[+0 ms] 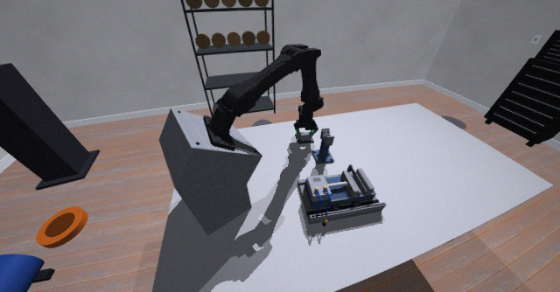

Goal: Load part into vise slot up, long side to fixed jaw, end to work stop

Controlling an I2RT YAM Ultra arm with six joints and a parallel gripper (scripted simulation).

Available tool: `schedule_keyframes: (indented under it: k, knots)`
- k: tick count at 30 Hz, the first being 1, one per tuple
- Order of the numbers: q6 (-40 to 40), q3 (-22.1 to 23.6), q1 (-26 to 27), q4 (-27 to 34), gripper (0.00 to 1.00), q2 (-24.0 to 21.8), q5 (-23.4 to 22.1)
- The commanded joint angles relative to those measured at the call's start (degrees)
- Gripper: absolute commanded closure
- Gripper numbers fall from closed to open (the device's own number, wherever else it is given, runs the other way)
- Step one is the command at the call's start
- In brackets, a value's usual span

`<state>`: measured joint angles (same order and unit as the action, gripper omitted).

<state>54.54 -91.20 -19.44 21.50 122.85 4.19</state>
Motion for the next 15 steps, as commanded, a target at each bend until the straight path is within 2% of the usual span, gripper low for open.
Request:
schedule_keyframes:
  k: [1,15]
  knots:
    - [0.4,-2.0,0.6,-0.8,0.19,0.1,-0.6]
    - [0.4,-2.4,0.7,-0.4,0.19,0.9,-0.6]
